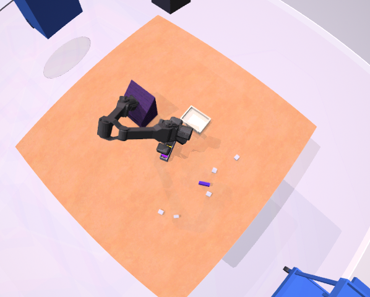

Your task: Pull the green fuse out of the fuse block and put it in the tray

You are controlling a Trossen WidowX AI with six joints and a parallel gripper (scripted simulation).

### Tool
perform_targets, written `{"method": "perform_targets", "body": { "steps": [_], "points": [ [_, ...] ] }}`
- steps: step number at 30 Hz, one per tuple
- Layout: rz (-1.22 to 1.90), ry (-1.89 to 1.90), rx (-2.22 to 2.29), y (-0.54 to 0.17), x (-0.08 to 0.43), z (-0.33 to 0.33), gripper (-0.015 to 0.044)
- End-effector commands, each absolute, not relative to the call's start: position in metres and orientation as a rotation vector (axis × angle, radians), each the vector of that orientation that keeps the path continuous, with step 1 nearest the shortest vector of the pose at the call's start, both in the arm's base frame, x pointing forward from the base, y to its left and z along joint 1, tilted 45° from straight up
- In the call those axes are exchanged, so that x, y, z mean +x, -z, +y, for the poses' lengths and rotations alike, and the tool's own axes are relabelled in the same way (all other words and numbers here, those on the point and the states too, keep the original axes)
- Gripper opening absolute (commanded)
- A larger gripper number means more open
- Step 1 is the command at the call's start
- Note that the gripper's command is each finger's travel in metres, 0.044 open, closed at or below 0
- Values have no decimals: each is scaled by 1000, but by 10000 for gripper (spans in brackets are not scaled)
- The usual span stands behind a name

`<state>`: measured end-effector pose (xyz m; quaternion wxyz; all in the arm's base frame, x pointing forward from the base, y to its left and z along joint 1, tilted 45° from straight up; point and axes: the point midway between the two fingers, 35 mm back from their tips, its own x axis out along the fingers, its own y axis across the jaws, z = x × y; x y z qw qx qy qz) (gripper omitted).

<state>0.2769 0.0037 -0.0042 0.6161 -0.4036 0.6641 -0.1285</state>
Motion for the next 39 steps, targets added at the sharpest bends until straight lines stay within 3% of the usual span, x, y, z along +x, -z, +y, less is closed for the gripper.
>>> {"method": "perform_targets", "body": {
  "steps": [1, 34, 39],
  "points": [
    [1529, 297, -939, 7, 277, 1, 66],
    [1529, 298, -940, 22, 278, -14, 66],
    [1528, 297, -931, 20, 278, -14, 32]
  ]
}}
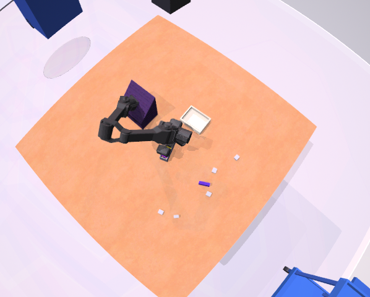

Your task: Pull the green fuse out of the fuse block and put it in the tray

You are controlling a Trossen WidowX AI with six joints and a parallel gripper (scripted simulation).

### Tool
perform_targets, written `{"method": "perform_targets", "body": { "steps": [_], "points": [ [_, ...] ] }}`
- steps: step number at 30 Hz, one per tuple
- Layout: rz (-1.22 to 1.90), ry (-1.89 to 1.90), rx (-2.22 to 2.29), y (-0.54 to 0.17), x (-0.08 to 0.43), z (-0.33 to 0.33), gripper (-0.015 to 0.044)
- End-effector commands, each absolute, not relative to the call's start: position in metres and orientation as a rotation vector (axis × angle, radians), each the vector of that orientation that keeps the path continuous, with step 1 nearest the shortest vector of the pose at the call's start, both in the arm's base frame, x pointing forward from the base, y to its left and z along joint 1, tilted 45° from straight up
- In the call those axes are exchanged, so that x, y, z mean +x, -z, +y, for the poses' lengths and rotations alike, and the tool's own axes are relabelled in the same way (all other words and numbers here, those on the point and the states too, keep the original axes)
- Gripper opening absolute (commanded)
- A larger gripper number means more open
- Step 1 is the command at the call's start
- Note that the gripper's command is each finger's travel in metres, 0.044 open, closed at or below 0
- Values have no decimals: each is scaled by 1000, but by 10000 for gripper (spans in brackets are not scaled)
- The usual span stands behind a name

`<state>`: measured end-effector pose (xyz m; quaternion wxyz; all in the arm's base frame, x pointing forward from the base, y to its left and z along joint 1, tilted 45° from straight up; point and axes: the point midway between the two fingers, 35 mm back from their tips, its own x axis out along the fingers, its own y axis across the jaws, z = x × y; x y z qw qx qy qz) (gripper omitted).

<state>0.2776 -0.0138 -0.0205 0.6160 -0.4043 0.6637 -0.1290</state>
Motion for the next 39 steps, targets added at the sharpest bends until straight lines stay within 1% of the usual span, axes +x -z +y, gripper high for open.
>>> {"method": "perform_targets", "body": {
  "steps": [1, 5, 39],
  "points": [
    [1528, 297, -931, 20, 278, -14, 26],
    [1528, 297, -931, 20, 278, -14, 0],
    [1529, 296, -933, 11, 277, -3, 0]
  ]
}}
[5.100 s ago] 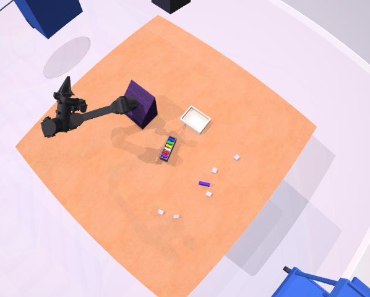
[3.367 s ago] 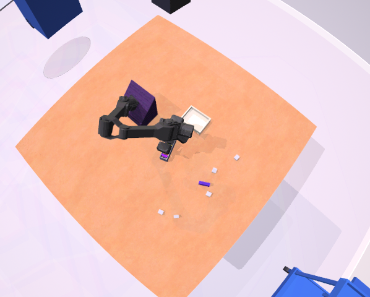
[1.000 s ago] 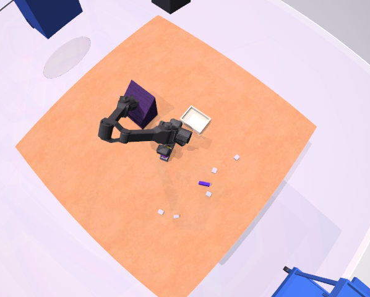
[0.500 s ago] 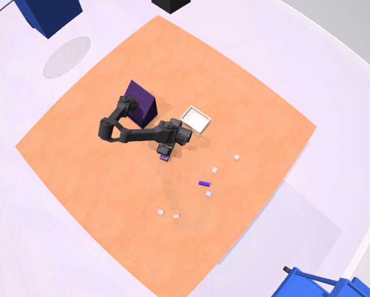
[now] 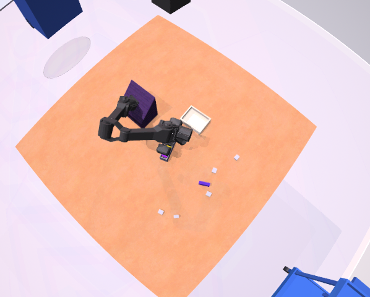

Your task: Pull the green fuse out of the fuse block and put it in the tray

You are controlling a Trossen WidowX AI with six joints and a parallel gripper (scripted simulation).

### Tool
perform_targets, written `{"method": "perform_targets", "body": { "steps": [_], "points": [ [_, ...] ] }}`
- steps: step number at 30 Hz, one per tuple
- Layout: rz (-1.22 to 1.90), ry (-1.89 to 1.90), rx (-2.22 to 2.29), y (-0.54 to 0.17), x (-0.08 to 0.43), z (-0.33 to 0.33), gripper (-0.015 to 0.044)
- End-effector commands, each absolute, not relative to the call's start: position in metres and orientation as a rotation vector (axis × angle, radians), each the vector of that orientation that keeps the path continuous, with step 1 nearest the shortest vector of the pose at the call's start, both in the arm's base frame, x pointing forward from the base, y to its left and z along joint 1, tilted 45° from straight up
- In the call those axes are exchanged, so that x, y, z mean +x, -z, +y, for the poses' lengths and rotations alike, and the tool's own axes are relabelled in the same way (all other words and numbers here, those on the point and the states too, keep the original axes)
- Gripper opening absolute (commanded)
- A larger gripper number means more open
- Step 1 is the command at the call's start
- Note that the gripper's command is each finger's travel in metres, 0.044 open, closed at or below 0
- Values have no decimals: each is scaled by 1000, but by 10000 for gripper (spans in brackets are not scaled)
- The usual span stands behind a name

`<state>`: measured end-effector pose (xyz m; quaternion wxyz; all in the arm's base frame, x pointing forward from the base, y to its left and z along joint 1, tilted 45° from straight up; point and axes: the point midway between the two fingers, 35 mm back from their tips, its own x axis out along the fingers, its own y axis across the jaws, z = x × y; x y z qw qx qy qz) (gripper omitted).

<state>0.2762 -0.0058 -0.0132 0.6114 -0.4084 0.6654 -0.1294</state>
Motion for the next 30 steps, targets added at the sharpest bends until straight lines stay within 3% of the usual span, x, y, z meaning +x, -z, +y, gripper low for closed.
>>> {"method": "perform_targets", "body": {
  "steps": [1, 30],
  "points": [
    [1529, 296, -933, 10, 277, -3, 0],
    [1529, 296, -937, 0, 276, 7, 0]
  ]
}}
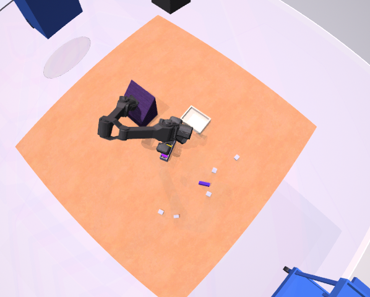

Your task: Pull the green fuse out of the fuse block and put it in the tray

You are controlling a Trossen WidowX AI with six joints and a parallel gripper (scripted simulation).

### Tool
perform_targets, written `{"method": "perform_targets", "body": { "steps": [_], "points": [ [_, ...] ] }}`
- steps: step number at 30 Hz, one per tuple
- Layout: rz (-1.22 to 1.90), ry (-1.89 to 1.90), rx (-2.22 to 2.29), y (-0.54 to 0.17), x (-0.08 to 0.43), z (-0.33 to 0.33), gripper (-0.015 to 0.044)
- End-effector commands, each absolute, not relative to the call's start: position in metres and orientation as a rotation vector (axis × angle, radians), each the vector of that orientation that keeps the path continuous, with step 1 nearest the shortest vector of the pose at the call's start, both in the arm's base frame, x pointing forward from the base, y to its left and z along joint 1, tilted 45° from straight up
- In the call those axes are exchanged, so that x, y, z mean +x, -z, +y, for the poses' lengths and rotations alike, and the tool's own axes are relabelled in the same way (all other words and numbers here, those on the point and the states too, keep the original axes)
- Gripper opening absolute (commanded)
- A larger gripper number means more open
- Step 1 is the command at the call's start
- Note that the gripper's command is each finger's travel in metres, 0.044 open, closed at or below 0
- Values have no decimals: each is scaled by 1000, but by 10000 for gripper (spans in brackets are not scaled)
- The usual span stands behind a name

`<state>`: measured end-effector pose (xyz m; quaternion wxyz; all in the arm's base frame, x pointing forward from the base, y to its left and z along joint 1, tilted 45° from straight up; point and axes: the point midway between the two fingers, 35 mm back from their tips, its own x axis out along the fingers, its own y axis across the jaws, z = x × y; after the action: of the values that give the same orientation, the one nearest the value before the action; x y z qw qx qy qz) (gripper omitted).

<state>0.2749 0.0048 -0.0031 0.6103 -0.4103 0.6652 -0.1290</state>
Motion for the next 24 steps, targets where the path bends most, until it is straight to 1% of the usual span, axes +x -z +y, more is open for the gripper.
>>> {"method": "perform_targets", "body": {
  "steps": [1, 24],
  "points": [
    [1529, 296, -937, 0, 276, 8, 0],
    [1530, 296, -939, -9, 274, 17, 0]
  ]
}}
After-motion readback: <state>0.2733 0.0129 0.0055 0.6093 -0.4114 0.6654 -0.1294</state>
